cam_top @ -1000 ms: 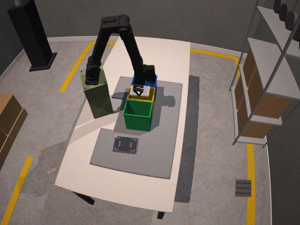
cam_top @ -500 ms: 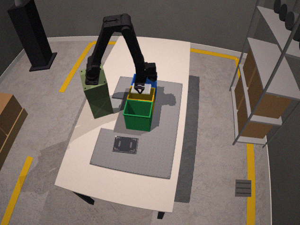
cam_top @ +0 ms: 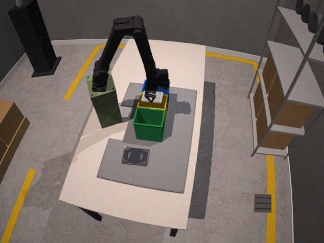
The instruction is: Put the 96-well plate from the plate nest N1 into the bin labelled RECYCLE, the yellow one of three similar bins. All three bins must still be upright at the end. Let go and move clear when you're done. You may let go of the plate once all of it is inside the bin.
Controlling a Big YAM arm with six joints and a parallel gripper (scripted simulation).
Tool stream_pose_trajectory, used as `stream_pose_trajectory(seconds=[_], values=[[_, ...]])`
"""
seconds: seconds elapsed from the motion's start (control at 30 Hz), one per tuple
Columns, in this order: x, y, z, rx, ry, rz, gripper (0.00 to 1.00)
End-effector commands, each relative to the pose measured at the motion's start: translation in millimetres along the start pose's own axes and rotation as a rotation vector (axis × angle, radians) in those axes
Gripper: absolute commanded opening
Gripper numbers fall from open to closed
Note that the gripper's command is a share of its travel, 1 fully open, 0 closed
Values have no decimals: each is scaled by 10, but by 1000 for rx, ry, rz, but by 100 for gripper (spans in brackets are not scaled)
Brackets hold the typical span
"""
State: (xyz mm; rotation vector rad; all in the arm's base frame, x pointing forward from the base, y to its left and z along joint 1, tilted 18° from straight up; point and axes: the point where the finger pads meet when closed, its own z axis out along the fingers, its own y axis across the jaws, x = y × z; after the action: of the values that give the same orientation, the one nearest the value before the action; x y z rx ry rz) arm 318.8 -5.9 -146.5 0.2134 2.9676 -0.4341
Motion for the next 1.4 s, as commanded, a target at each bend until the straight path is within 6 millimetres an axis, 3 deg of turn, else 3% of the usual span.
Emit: stream_pose_trajectory(seconds=[0.0, 0.33, 0.7, 0.83, 0.87, 1.37], values=[[-73, -9, 80, -1, -9, 3, 0], [-60, -11, 251, -2, -6, 2, 0], [-47, 13, 212, -2, -8, -1, 0], [-127, 9, 193, -7, -25, 0, 0], [-50, 13, 212, -2, -8, -1, 0], [-72, -12, 342, -2, -8, 3, 0]])
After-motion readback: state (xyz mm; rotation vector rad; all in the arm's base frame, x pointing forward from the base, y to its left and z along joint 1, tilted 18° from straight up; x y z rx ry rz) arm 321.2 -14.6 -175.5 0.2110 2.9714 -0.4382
